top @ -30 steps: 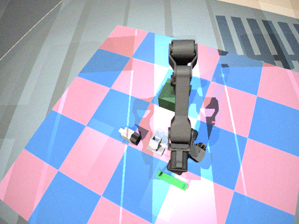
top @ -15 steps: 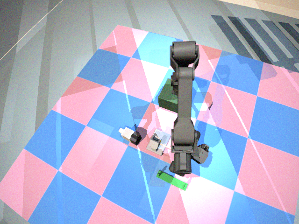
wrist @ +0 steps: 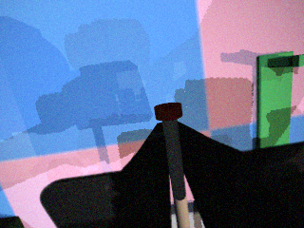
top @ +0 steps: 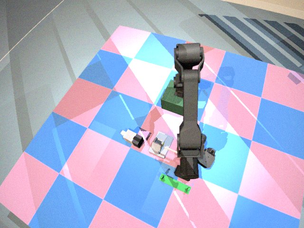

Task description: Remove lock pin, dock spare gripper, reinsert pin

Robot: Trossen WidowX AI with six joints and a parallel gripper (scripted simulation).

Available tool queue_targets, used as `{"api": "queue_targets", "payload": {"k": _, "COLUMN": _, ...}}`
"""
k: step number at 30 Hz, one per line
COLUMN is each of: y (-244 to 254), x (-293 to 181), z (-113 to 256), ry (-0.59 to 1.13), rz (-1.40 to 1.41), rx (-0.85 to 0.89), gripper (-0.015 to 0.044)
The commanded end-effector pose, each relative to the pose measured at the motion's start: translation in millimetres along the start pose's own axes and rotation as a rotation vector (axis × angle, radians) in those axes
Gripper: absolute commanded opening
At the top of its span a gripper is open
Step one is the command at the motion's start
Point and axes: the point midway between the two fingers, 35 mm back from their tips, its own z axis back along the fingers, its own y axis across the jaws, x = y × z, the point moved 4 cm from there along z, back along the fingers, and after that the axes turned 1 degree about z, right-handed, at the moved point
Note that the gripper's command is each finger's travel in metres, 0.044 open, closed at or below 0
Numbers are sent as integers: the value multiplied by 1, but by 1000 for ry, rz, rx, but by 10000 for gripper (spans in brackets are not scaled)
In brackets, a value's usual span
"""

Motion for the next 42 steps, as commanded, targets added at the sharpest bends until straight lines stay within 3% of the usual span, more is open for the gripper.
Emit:
{"api": "queue_targets", "payload": {"k": 1, "y": -2, "x": 4, "z": 2, "ry": -6, "rz": -4, "rx": -3, "gripper": 0}}
{"api": "queue_targets", "payload": {"k": 26, "y": -3, "x": 20, "z": 4, "ry": -1, "rz": -6, "rx": 12, "gripper": 0}}
{"api": "queue_targets", "payload": {"k": 42, "y": 5, "x": 21, "z": 27, "ry": 17, "rz": -7, "rx": 38, "gripper": 0}}
